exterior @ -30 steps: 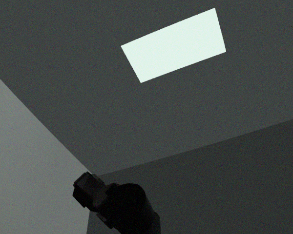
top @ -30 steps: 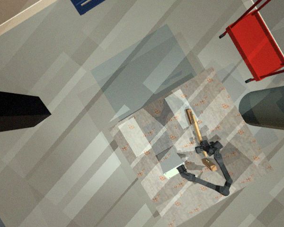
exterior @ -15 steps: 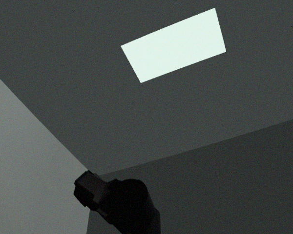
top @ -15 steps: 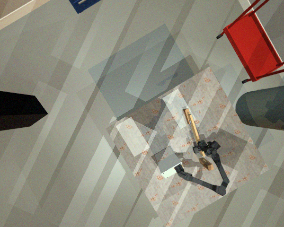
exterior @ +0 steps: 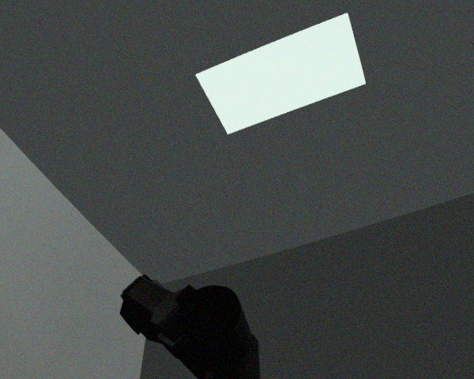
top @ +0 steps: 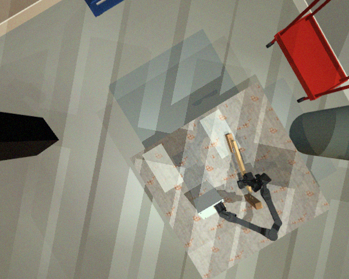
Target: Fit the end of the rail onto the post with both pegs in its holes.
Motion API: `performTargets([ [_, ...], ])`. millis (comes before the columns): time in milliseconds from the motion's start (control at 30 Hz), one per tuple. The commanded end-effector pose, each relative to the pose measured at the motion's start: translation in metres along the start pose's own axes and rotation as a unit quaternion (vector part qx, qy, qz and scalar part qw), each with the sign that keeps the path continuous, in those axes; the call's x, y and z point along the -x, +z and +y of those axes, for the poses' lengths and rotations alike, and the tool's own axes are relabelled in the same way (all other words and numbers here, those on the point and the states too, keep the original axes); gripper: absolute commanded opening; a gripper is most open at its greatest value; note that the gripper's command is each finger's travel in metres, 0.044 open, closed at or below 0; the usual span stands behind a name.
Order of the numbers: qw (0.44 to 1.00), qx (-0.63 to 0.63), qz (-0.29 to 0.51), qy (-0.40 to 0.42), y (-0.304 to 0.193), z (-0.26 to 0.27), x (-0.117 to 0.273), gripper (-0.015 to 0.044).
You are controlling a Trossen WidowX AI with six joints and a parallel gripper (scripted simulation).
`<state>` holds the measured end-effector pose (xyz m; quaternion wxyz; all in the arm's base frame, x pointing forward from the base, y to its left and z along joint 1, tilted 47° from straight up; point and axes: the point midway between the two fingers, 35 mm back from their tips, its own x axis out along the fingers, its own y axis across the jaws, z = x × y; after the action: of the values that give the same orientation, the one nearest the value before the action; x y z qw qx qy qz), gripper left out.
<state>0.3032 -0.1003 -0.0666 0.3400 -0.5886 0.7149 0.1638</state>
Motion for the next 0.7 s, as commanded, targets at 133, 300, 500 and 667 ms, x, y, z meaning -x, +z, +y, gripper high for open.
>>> performTargets([
  [133,1.000,0.000,-0.006,-0.001,0.0025,-0.0001,-0.0024,0.0000],
  [300,1.000,0.000,-0.006,-0.001,0.0025,0.0000,-0.0014,0.0000],
  [500,1.000,0.000,-0.006,-0.001,0.0025,0.0000,0.0006,0.0000],
  [667,1.000,0.000,-0.006,-0.001,0.0025,0.0001,0.0008,0.0000],
])
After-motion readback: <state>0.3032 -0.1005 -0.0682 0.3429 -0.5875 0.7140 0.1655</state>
